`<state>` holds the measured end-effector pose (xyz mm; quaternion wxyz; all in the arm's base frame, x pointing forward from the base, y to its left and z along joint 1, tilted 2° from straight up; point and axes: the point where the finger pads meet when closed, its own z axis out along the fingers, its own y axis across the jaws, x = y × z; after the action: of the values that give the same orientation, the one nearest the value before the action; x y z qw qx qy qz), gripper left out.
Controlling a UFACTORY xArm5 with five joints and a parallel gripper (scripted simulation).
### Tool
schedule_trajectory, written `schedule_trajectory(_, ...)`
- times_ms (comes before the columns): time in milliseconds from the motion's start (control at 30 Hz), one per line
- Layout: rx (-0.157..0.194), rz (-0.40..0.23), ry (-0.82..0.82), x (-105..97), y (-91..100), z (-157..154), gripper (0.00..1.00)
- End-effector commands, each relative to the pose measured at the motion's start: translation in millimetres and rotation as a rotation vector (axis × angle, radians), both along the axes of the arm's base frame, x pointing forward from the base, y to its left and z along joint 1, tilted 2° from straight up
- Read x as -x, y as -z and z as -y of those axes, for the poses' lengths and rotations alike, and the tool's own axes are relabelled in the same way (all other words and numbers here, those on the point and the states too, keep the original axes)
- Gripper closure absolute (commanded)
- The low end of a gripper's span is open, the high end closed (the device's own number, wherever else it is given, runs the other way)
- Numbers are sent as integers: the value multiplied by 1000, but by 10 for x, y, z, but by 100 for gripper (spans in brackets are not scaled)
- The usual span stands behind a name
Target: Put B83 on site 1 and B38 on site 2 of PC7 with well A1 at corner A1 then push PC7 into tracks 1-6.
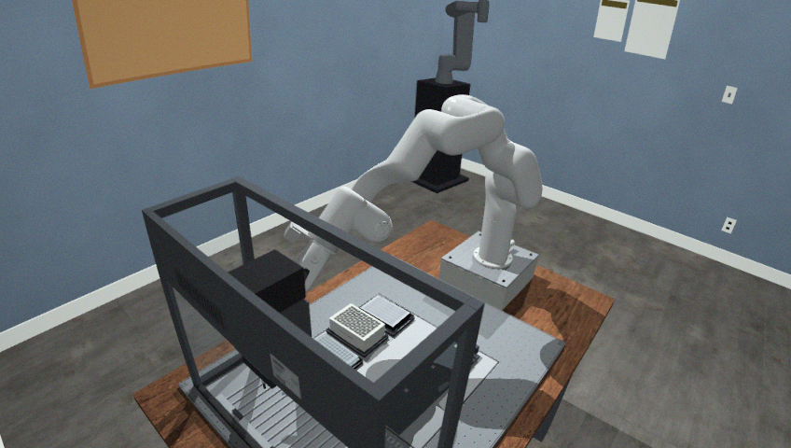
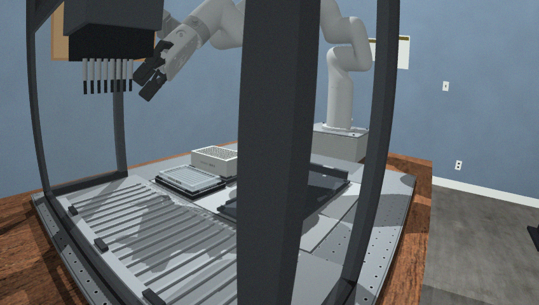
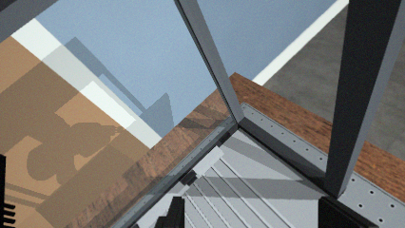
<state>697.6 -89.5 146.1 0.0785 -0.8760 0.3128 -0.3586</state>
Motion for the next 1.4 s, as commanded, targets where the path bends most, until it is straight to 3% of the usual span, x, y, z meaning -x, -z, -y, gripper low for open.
schedule_trajectory(0,29,-72,-58,121,-162,-92,0)
schedule_trajectory(100,30,-74,-59,182,-198,-128,0)
schedule_trajectory(167,47,-126,-97,263,-239,-170,0)
schedule_trajectory(267,47,-128,-99,326,-271,-203,0)
schedule_trajectory(333,63,-180,-138,410,-309,-242,0)
schedule_trajectory(400,63,-180,-138,410,-309,-242,0)
schedule_trajectory(500,79,-233,-179,538,-365,-297,0)
schedule_trajectory(633,79,-236,-181,656,-414,-347,0)
schedule_trajectory(700,93,-286,-222,744,-447,-381,0)
schedule_trajectory(800,94,-289,-224,841,-483,-417,0)
schedule_trajectory(867,106,-339,-266,930,-515,-447,0)
schedule_trajectory(1000,107,-341,-268,1020,-546,-478,0)
schedule_trajectory(1067,118,-391,-311,1112,-576,-506,0)
schedule_trajectory(1200,119,-393,-313,1246,-619,-548,0)
schedule_trajectory(1267,129,-443,-356,1339,-647,-574,0)
schedule_trajectory(1367,129,-445,-359,1465,-685,-609,0)
